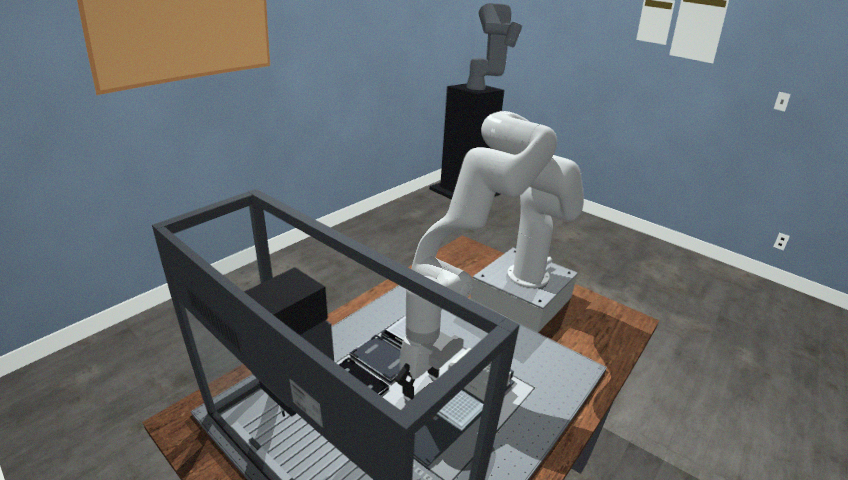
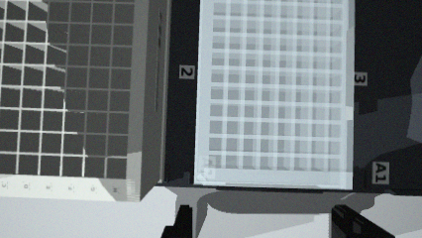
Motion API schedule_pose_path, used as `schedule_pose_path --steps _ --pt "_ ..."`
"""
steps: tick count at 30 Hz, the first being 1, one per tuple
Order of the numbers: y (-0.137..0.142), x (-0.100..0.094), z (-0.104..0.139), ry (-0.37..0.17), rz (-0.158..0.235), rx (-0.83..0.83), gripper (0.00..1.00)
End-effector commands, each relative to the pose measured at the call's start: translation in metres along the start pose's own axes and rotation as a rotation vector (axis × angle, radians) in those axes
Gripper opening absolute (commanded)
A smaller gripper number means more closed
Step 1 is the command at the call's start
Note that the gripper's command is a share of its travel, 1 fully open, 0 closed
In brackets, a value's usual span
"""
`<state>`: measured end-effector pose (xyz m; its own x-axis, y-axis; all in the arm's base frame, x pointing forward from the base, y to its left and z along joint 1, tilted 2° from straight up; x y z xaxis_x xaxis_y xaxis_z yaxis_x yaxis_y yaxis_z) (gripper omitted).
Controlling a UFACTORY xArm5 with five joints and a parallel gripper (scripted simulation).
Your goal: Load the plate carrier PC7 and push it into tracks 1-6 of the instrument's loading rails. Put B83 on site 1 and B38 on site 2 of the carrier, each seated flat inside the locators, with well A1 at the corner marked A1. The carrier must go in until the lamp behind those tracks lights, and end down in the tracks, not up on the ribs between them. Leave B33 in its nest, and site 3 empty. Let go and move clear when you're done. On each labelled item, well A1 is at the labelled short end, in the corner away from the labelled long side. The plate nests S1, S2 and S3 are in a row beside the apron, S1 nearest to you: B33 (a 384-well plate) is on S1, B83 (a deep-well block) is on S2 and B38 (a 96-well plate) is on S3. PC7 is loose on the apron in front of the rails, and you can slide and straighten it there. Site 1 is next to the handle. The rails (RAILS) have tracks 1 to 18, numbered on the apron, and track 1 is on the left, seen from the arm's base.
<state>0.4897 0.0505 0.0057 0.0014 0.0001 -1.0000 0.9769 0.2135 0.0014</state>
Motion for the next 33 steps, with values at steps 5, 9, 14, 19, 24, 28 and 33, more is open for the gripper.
schedule_pose_path --steps 5,9,14,19,24,28,33 --pt "0.002 -0.001 -0.005 -0.027 0.001 0.0 1.0" --pt "0.002 -0.001 -0.007 -0.027 0.001 0.0 1.0" --pt "0.002 -0.001 -0.01 -0.027 0.001 0.0 1.0" --pt "0.002 -0.001 -0.011 -0.027 0.001 0.0 1.0" --pt "0.003 -0.001 -0.014 -0.027 0.001 0.0 1.0" --pt "0.003 -0.001 -0.016 -0.027 0.001 0.0 1.0" --pt "0.003 -0.001 -0.017 -0.027 0.001 0.0 1.0"
Point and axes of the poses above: the point where the finger pads meet when closed, its own x axis out along the fingers, its own y axis across the jaws, z = x × y, the point moved 7 cm from there along -x, back along the fingers, and after that the axes turned 6 degrees about -x, right-handed, at the moved point
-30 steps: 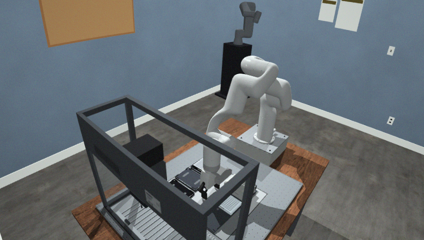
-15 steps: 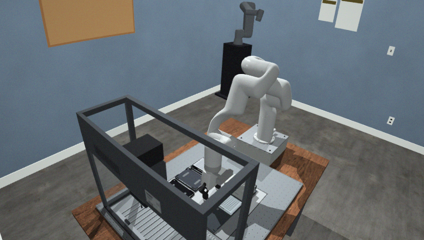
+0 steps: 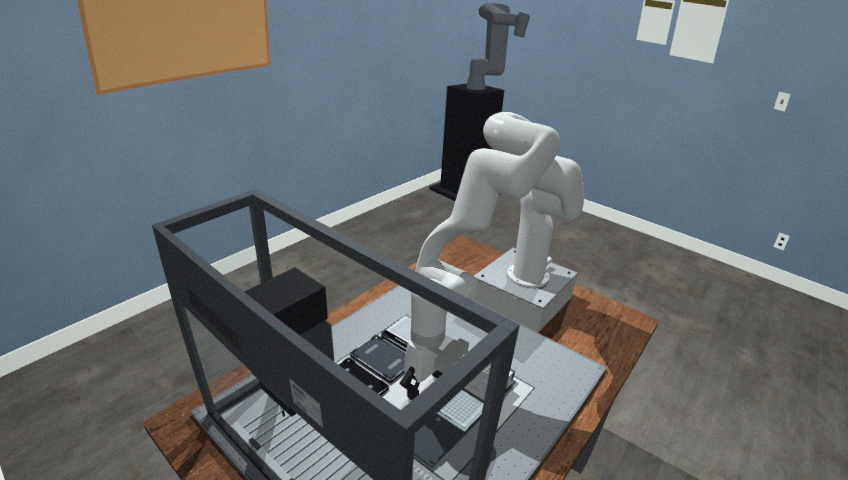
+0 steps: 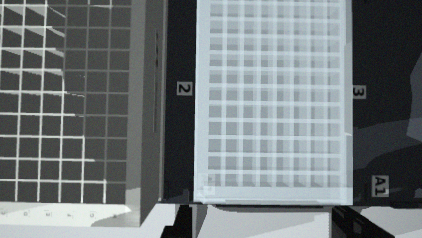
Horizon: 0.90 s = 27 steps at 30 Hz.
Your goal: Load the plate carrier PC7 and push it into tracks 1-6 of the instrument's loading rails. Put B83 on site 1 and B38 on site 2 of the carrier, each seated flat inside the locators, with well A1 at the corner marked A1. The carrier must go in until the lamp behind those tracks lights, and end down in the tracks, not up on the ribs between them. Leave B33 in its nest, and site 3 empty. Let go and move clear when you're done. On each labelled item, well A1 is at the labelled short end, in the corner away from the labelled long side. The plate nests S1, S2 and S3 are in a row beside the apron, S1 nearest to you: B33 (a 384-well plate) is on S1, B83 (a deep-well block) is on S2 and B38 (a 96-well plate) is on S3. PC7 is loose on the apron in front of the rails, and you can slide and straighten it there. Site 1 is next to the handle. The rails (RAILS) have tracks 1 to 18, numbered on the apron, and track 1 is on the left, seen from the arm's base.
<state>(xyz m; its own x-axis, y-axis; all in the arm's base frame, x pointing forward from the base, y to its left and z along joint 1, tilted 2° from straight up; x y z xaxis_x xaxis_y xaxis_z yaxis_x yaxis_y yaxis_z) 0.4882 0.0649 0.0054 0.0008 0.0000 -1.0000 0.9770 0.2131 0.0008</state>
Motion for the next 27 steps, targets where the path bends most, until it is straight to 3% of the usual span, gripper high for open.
schedule_pose_path --steps 1,27 --pt "0.001 -0.001 -0.003 -0.027 0.001 0.0 1.0" --pt "0.003 -0.001 -0.015 -0.027 0.001 0.0 1.0"
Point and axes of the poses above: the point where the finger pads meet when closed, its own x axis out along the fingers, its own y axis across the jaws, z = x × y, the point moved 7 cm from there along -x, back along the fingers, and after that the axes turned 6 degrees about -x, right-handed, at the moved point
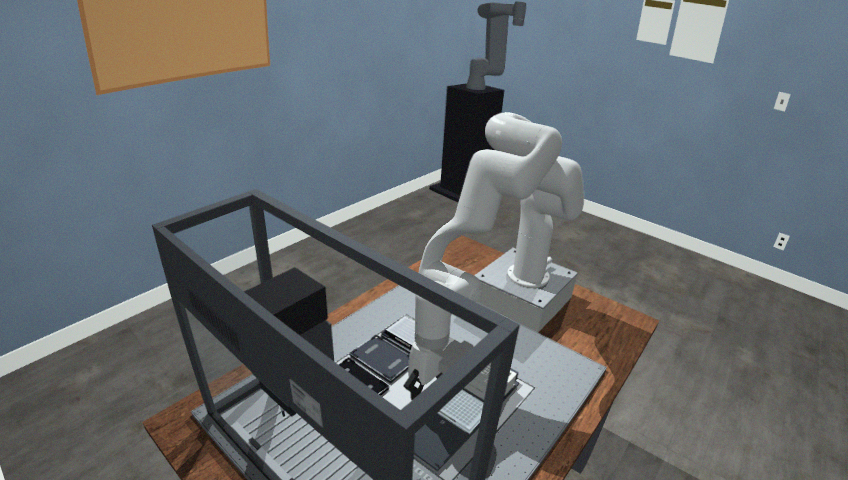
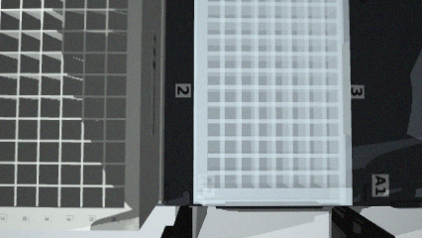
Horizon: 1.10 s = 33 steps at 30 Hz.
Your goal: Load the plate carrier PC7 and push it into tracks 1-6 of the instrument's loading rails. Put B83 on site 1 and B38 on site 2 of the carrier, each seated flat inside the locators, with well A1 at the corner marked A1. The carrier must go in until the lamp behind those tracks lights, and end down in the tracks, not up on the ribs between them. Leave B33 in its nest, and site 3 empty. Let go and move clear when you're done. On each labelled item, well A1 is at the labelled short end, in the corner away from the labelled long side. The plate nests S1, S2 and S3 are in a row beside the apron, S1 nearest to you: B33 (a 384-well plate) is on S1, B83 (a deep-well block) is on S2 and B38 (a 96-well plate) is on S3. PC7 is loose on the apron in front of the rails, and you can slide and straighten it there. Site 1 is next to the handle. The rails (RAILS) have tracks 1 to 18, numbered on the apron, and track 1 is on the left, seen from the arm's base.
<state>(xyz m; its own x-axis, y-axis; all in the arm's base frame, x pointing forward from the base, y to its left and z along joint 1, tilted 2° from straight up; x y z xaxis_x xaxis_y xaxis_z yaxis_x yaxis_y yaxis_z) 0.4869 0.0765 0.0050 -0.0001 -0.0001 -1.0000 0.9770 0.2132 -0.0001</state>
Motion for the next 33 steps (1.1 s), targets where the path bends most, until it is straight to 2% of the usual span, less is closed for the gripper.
schedule_pose_path --steps 1,33 --pt "0.002 -0.001 -0.004 -0.027 0.002 0.0 1.0" --pt "0.003 -0.001 -0.018 -0.027 0.002 0.0 1.0"
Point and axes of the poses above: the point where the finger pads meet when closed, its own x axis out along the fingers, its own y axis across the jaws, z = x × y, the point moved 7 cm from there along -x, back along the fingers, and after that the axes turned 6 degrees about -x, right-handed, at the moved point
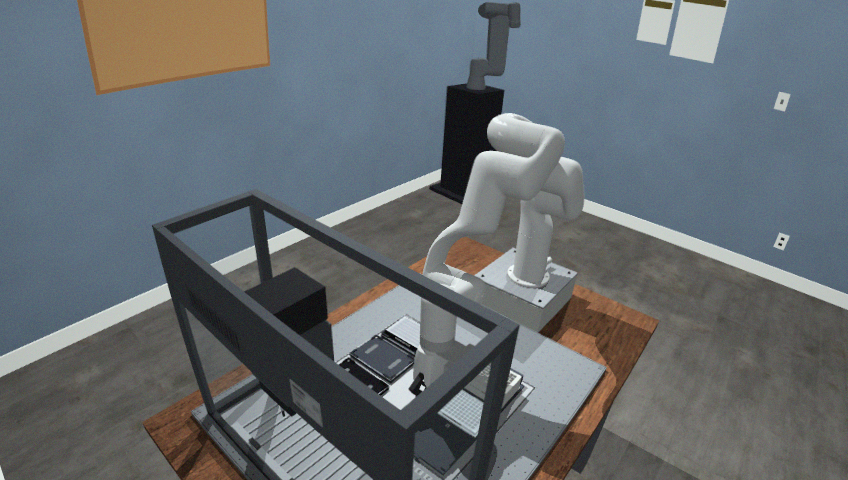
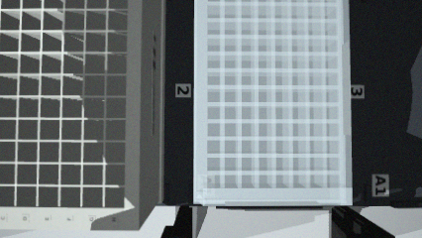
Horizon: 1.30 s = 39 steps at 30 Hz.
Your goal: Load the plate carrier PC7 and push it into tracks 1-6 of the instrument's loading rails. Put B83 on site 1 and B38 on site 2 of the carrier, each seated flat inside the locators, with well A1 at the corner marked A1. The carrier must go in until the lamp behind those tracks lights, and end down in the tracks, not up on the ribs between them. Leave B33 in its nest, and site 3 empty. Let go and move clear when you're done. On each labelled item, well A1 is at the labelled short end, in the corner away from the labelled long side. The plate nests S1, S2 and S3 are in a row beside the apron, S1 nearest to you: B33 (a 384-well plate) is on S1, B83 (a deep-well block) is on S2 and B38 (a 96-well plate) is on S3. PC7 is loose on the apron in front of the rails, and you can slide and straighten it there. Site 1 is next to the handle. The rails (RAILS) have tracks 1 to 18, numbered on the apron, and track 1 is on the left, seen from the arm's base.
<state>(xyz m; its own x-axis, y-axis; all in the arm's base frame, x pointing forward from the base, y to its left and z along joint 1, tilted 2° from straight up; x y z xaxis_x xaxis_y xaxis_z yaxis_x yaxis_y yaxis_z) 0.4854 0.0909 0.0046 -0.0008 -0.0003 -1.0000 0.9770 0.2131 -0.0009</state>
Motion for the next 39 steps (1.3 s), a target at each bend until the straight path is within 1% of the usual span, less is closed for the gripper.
schedule_pose_path --steps 1,31,39 --pt "0.002 -0.001 -0.004 -0.027 0.003 0.0 1.0" --pt "0.003 -0.001 -0.017 -0.027 0.003 0.0 1.0" --pt "0.003 -0.001 -0.017 -0.027 0.003 0.0 1.0"
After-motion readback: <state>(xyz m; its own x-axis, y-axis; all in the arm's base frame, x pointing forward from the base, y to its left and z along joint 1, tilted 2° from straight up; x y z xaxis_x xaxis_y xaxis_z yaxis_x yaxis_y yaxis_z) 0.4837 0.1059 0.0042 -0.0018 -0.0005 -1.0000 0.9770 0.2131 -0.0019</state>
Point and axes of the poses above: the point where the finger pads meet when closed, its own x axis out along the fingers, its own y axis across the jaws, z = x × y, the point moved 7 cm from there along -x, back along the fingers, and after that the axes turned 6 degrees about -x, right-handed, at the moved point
